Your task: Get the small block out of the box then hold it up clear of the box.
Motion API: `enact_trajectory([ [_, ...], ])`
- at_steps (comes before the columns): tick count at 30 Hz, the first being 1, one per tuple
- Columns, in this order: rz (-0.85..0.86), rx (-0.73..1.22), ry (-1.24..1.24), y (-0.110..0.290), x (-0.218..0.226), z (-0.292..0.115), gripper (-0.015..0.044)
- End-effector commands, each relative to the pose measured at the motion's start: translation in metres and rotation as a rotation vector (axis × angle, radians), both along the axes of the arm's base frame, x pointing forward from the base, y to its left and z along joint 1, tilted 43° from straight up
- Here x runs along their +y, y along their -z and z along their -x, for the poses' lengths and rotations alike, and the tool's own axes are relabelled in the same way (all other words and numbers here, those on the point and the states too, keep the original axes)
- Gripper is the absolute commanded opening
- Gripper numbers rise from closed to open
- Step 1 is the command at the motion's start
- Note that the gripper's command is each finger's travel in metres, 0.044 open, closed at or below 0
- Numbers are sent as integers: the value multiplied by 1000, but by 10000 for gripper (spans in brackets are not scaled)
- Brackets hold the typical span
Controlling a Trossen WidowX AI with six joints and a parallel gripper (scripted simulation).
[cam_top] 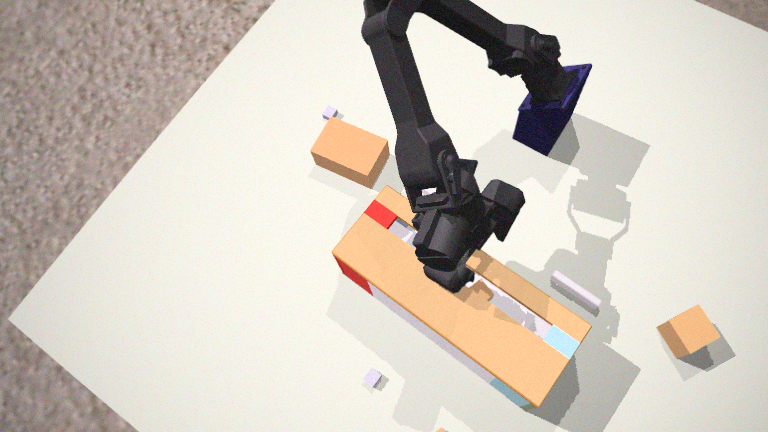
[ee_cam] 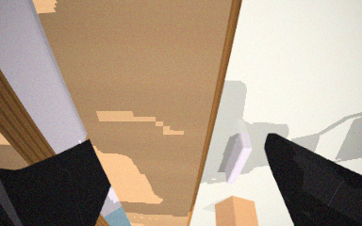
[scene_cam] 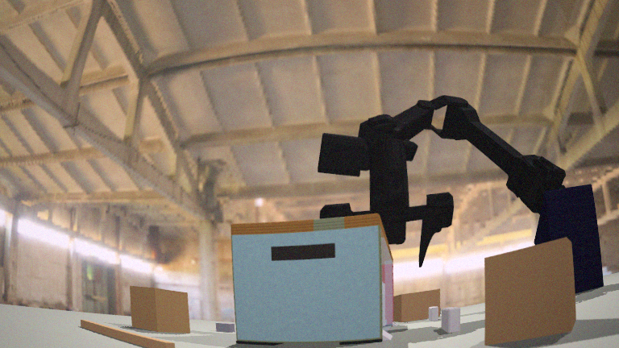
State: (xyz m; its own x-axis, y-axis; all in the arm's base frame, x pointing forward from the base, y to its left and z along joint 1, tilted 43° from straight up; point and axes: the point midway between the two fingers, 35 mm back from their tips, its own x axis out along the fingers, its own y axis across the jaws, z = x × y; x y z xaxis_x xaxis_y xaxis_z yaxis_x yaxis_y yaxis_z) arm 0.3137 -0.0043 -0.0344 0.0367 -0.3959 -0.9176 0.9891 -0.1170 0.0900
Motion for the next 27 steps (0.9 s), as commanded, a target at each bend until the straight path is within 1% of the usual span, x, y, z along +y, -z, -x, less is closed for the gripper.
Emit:
enact_trajectory([
  [1,-2,7,3,6,3,0,400],
  [16,-2,6,3,16,14,-2,400],
  [27,-2,6,3,8,6,0,400],
])
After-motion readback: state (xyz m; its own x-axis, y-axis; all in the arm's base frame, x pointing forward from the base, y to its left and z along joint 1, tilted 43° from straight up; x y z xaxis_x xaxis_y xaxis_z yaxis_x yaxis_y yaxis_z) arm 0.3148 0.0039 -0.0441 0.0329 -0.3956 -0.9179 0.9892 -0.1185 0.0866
